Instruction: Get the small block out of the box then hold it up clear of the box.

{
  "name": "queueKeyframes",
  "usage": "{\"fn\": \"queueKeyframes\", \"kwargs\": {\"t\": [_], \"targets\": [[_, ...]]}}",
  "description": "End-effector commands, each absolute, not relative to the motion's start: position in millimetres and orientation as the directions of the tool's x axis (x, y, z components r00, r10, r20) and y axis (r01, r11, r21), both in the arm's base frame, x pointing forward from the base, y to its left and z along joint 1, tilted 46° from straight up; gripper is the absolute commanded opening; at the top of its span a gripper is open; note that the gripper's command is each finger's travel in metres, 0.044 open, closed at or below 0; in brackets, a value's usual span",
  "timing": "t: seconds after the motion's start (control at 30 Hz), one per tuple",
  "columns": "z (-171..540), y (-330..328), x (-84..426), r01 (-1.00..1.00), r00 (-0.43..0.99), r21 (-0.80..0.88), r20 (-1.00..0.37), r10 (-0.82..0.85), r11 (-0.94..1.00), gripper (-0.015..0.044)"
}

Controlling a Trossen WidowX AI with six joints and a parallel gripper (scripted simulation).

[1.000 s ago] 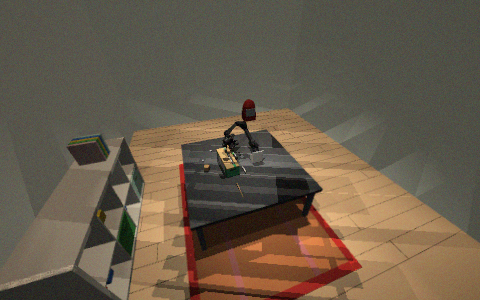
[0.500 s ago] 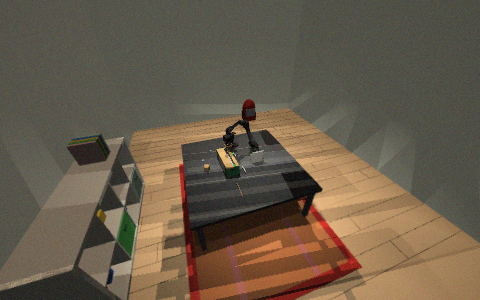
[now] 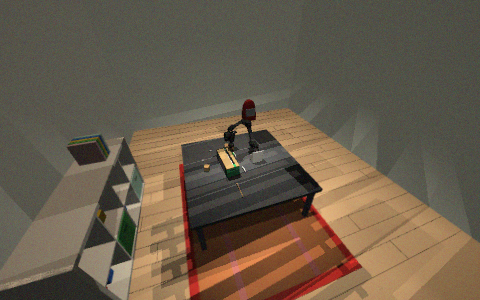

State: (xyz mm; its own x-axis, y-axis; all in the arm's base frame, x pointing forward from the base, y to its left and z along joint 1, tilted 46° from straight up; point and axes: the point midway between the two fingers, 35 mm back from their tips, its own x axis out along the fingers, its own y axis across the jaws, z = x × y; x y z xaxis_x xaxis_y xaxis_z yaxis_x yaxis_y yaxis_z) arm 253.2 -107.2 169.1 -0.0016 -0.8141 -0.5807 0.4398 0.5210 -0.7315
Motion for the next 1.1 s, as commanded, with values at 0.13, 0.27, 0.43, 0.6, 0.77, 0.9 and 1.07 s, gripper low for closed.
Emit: {"fn": "queueKeyframes", "kwargs": {"t": [0.13, 0.27, 0.43, 0.6, 0.77, 0.9, 1.07], "targets": [[174.3, -110.4, 238.2, 0.98, 0.116, 0.197, -0.648, -0.753, -0.018, 0.0285], [175.9, -110.5, 236.6, 0.906, 0.142, 0.388, -0.653, -0.744, -0.167, 0.0285], [178.0, -110.5, 234.7, 0.737, 0.176, 0.581, -0.657, -0.733, -0.345, 0.0285], [180.5, -110.5, 232.7, 0.494, 0.214, 0.71, -0.659, -0.721, -0.503, 0.0285], [182.8, -110.4, 231.2, 0.212, 0.248, 0.753, -0.658, -0.711, -0.623, 0.0285], [184.5, -110.3, 230.1, -0.023, 0.272, 0.727, -0.656, -0.704, -0.686, 0.0285], [184.9, -110.3, 229.9, -0.087, 0.277, 0.711, -0.655, -0.703, -0.697, 0.0285]]}}
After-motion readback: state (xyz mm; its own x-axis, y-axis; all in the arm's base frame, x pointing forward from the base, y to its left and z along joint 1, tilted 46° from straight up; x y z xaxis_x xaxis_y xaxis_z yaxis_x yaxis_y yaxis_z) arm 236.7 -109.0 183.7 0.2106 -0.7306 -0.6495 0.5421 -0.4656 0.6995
